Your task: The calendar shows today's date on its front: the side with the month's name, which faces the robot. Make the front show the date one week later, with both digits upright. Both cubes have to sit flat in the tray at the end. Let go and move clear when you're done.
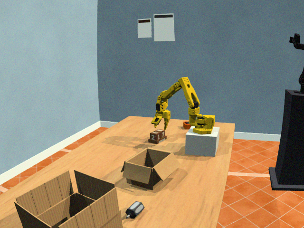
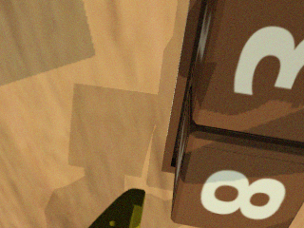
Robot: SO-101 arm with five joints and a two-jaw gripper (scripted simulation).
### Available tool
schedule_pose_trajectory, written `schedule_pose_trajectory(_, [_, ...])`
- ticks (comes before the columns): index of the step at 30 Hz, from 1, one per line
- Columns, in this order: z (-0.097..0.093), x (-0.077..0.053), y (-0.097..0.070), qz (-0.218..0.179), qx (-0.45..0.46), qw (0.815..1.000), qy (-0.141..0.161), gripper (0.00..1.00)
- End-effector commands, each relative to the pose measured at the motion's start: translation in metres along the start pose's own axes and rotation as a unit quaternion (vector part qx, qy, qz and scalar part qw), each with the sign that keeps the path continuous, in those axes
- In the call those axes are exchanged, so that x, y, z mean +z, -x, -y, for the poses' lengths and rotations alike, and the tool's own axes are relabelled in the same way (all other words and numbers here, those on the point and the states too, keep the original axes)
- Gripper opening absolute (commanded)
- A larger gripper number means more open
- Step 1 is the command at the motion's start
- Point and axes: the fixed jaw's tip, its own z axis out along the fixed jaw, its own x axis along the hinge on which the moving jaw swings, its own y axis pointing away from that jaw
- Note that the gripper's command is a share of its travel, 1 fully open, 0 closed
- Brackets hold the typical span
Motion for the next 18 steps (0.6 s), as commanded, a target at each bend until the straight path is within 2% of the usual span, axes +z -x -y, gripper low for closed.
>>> schedule_pose_trajectory(1, [0.003, 0.005, -0.002, 0.000, 0.009, 1.000, -0.005, 0.35])
schedule_pose_trajectory(12, [0.003, 0.023, -0.002, 0.000, 0.009, 1.000, -0.005, 0.35])
schedule_pose_trajectory(18, [0.002, 0.027, -0.002, 0.000, 0.009, 1.000, -0.005, 0.35])
